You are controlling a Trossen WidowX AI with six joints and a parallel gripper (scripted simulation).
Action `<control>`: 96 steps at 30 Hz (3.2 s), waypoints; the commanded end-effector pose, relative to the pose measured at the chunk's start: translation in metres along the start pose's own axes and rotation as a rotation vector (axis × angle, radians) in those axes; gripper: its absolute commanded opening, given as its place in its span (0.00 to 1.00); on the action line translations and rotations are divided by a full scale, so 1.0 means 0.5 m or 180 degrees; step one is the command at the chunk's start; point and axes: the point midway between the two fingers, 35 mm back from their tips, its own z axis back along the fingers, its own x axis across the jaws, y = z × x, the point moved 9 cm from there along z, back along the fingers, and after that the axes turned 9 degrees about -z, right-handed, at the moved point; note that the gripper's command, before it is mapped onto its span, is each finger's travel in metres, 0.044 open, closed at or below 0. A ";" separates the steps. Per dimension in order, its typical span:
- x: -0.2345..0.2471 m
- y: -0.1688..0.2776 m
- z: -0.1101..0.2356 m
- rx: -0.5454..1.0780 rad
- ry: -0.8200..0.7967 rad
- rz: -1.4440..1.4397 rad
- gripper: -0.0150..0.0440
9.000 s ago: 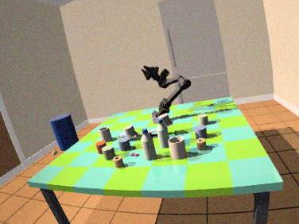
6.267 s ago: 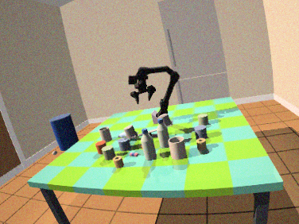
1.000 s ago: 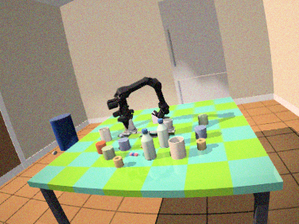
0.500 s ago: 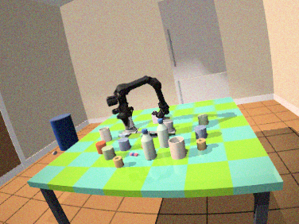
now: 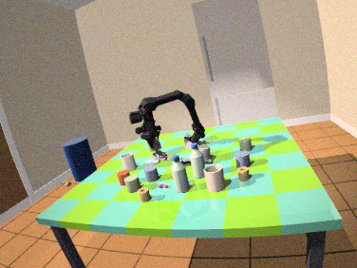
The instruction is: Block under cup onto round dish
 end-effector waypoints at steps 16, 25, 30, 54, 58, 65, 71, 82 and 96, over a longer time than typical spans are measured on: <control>-0.008 0.002 0.059 -0.0065 -0.0059 0.0002 0.25; -0.012 0.005 0.081 -0.0078 -0.0073 -0.0004 0.25; -0.011 0.005 0.070 -0.0044 -0.0053 -0.0019 0.25; -0.011 0.005 0.070 -0.0044 -0.0053 -0.0019 0.25; -0.011 0.005 0.070 -0.0044 -0.0053 -0.0019 0.25; -0.011 0.005 0.070 -0.0044 -0.0053 -0.0019 0.25; -0.011 0.005 0.070 -0.0044 -0.0053 -0.0019 0.25; -0.011 0.005 0.070 -0.0044 -0.0053 -0.0019 0.25; -0.245 -0.247 -0.040 -0.0027 0.0080 -0.0020 0.25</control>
